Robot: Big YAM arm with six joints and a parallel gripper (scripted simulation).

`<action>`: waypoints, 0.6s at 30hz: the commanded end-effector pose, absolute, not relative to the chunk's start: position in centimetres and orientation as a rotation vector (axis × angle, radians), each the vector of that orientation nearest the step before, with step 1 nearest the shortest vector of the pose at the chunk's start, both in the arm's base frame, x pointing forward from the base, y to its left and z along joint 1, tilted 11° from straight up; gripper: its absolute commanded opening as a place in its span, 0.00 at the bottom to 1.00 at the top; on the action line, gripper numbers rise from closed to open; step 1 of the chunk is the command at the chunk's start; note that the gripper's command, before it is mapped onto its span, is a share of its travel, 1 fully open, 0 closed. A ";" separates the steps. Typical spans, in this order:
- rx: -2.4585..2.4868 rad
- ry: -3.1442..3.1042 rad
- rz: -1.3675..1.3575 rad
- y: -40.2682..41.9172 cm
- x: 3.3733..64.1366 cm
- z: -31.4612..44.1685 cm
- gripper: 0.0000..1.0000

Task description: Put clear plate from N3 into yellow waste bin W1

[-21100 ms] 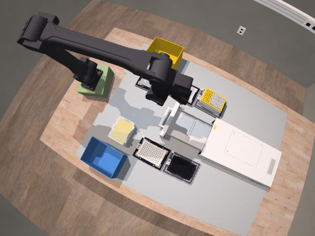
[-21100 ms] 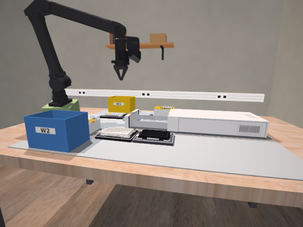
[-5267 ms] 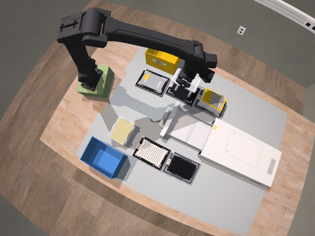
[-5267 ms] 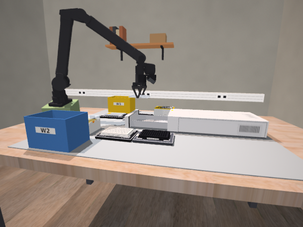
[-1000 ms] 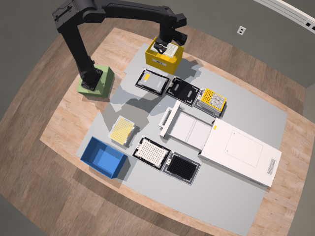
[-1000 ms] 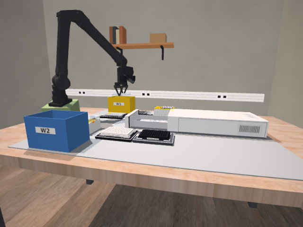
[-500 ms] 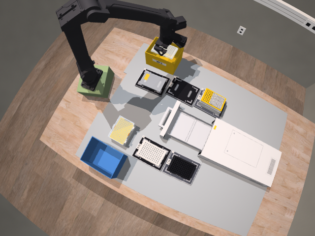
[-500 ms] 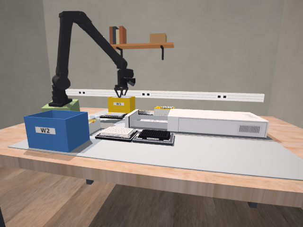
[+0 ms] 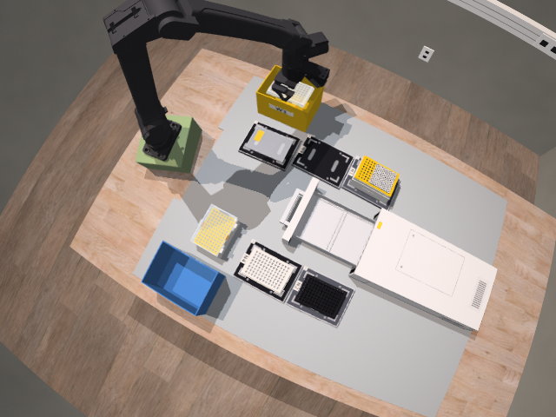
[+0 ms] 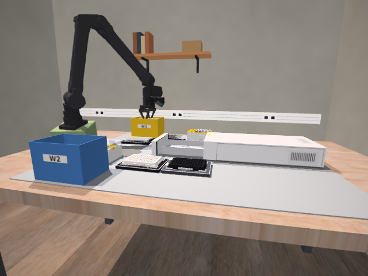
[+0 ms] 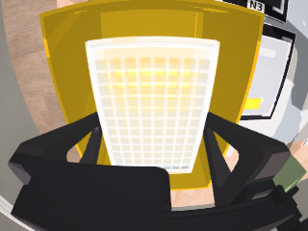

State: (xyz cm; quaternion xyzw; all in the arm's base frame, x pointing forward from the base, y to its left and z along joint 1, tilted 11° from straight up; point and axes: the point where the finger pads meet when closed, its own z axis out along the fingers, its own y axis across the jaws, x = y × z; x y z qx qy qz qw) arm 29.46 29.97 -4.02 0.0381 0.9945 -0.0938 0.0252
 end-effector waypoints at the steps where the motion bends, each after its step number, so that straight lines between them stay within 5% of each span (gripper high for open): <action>1: 0.115 3.058 -0.247 31.0 30.4 -3.2 0.00; 17: 0.115 3.058 -0.247 31.0 30.4 -3.2 0.00; 18: 0.115 3.058 -0.247 31.0 30.4 -3.2 1.00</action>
